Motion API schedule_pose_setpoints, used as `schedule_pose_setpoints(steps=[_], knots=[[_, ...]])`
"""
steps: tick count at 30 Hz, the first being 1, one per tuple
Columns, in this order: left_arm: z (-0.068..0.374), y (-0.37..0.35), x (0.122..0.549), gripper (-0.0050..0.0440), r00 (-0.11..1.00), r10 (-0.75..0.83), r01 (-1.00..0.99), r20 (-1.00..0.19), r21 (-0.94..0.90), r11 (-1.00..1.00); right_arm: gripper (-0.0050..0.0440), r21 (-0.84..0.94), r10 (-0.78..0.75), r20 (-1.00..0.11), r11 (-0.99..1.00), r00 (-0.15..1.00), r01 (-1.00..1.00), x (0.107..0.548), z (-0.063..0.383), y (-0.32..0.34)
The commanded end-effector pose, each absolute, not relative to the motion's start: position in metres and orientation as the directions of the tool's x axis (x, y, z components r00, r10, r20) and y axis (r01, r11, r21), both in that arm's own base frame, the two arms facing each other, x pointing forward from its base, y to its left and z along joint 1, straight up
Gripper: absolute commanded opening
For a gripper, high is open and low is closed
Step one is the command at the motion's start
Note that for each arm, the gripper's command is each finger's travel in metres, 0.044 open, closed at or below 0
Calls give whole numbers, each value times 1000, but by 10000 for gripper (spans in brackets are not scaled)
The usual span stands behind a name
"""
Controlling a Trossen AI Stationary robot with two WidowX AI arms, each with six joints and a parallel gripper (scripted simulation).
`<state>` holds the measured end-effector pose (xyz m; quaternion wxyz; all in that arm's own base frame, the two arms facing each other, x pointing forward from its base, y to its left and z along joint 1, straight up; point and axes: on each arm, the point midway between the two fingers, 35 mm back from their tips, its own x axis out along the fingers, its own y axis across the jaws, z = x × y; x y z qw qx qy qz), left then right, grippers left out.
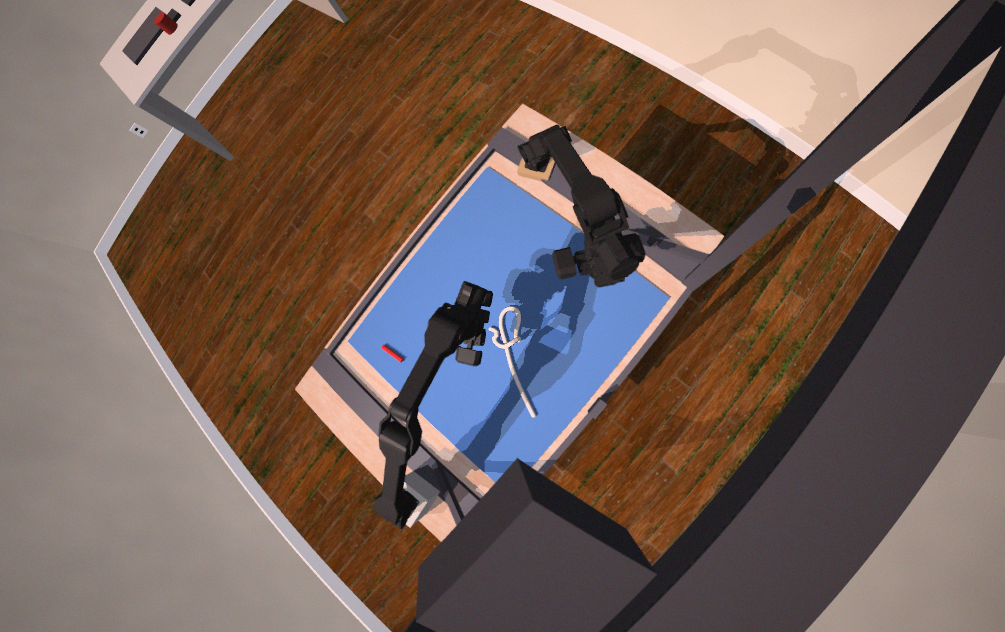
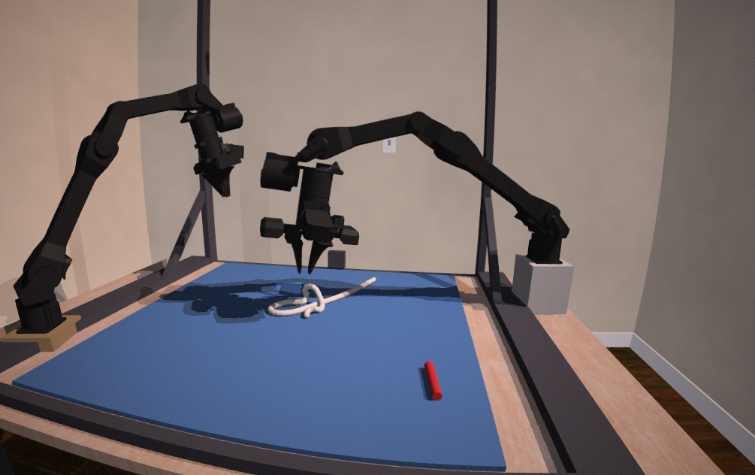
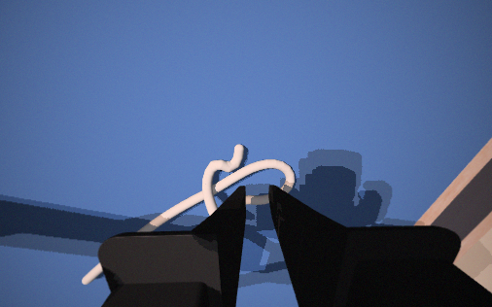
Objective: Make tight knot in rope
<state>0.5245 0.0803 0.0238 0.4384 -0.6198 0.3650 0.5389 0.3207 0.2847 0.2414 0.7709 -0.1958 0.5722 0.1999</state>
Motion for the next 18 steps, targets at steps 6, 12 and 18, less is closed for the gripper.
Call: schedule_pose_setpoints(steps=[6,12,18], knots=[[48,82,530,80,208,32,-968,-978,-201,150,100,-69,102,-952,847,288,-528,319,253,283],[48,82,530,80,210,33,-863,-977,-170,476,100,-69,102,-952,847,288,-528,319,253,283],[48,82,530,80,212,33,-720,-977,-133,682,100,-69,102,-952,847,288,-528,319,253,283]])
